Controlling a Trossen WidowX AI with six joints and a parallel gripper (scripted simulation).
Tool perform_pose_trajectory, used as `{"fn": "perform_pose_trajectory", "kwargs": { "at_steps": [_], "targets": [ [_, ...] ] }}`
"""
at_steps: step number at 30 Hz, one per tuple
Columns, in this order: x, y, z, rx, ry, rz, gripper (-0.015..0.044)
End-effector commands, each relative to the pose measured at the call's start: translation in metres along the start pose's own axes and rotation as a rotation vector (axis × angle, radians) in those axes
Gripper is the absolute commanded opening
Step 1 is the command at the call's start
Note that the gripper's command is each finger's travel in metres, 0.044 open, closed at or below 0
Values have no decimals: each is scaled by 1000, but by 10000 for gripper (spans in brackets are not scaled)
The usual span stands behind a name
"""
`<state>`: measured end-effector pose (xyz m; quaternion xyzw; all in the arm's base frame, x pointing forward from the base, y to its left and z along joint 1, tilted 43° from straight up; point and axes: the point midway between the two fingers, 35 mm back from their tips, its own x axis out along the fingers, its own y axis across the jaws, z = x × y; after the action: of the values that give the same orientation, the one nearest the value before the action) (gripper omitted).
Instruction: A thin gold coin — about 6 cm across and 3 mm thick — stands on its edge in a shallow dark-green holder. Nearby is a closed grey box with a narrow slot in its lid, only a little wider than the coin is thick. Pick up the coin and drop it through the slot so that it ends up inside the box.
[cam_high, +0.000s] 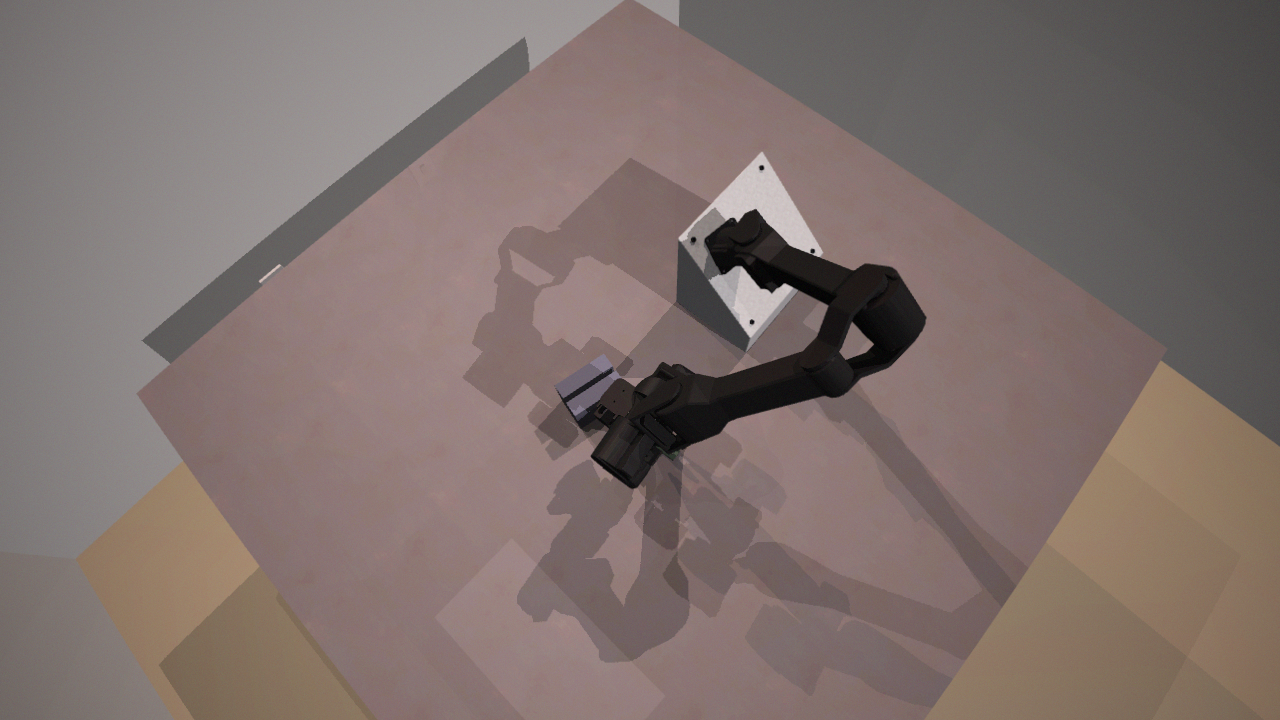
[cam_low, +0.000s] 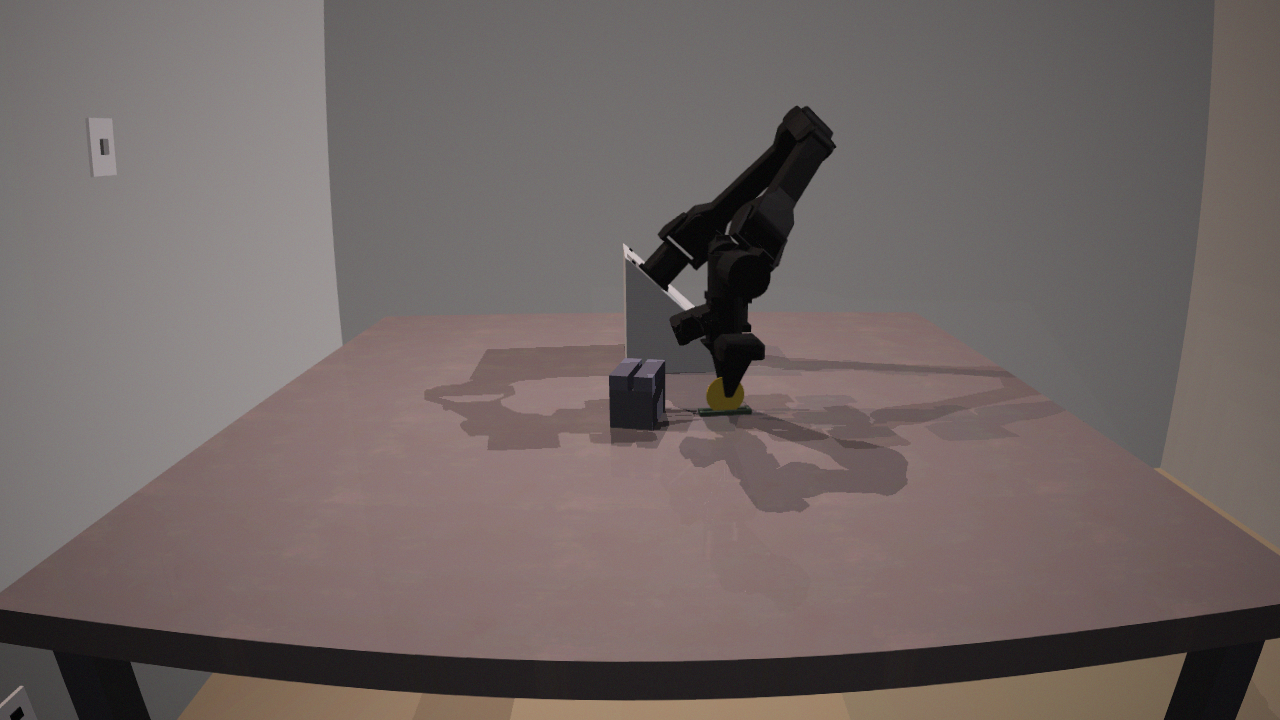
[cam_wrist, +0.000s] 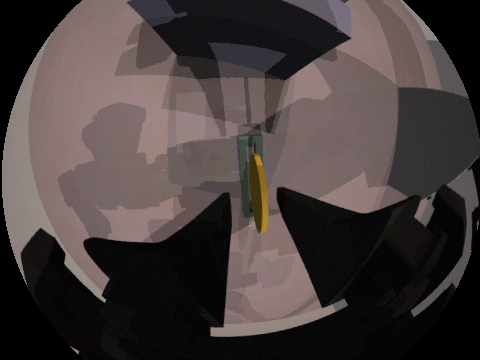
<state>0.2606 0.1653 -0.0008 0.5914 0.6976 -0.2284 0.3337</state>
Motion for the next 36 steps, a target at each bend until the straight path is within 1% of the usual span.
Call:
{"fn": "perform_pose_trajectory", "kwargs": {
  "at_steps": [1, 12, 18, 29, 36],
  "targets": [
    [7, -2, 1, 5, -1, -3, 161],
    [22, -3, 0, 6, 1, -3, 161],
    [22, -3, 0, 6, 1, -3, 3],
    [22, -3, 0, 6, 1, -3, 0],
    [6, 0, 1, 5, -3, -3, 0]
  ]
}}
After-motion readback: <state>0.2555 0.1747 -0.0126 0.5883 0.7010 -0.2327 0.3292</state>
